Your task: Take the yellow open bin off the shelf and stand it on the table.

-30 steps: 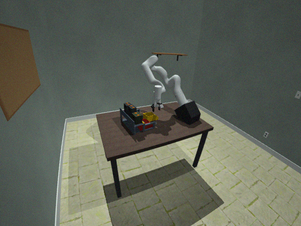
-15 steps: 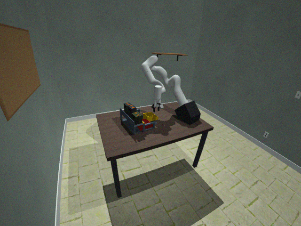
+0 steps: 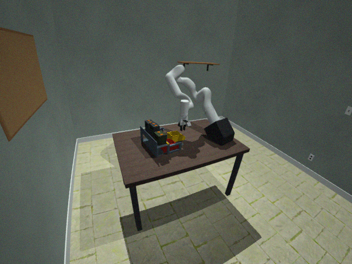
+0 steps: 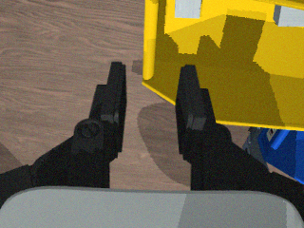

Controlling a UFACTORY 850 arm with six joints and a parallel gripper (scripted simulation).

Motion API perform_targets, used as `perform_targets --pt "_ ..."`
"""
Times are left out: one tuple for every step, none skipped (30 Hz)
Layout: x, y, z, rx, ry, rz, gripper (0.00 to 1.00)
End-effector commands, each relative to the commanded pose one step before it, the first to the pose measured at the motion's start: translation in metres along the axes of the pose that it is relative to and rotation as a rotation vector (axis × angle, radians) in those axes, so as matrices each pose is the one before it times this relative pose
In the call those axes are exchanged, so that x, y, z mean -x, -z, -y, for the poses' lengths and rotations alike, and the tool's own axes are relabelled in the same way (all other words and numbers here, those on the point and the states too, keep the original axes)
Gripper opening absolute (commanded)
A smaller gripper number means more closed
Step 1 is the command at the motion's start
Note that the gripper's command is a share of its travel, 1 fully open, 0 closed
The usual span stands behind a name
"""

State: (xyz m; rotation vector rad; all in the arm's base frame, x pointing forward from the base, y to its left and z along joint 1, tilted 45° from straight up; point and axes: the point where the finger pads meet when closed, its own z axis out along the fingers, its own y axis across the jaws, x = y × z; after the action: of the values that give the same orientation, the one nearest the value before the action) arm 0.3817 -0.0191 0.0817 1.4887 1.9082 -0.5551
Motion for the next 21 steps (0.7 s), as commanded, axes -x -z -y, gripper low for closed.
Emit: perform_targets --pt "-0.00006 0.00591 -0.02248 0.00143 -0.00125 -0.00032 0.33" --pt "-0.00001 0.00196 -0.00776 0.00000 0.00000 0.00000 0.33" --pt "-0.00001 0.00196 -0.00776 0.00000 0.00000 0.00000 0.33" --pt "0.00000 0.00000 0.00000 0.00000 0.00000 0.00000 0.33" --pt "0.00000 0.00000 0.00000 0.00000 0.00000 0.00000 0.33" --pt "0.00000 0.00000 0.00000 0.00000 0.00000 0.00000 0.33" --pt "0.00000 0.00000 0.00000 0.00000 0.00000 0.00000 0.33" --pt "0.00000 0.00000 0.00000 0.00000 0.00000 0.00000 0.33" --pt "0.00000 0.00000 0.00000 0.00000 0.00000 0.00000 0.33" --pt "0.00000 0.00000 0.00000 0.00000 0.00000 0.00000 0.33" --pt "0.00000 0.00000 0.00000 0.00000 0.00000 0.00000 0.33" --pt "0.00000 0.00000 0.00000 0.00000 0.00000 0.00000 0.33" --pt "0.00000 0.00000 0.00000 0.00000 0.00000 0.00000 0.33" --pt "0.00000 0.00000 0.00000 0.00000 0.00000 0.00000 0.33" --pt "0.00000 0.00000 0.00000 0.00000 0.00000 0.00000 0.33" --pt "-0.00001 0.00190 -0.00750 0.00002 0.00014 0.00000 0.33" --pt "-0.00001 0.00196 -0.00776 0.00002 -0.00005 0.00000 0.33" --pt "-0.00001 0.00196 -0.00776 0.00002 -0.00005 0.00000 0.33" --pt "-0.00001 0.00196 -0.00776 0.00002 -0.00005 0.00000 0.33" --pt "-0.00001 0.00196 -0.00776 0.00002 -0.00005 0.00000 0.33" --pt "0.00000 0.00000 0.00000 0.00000 0.00000 0.00000 0.33"
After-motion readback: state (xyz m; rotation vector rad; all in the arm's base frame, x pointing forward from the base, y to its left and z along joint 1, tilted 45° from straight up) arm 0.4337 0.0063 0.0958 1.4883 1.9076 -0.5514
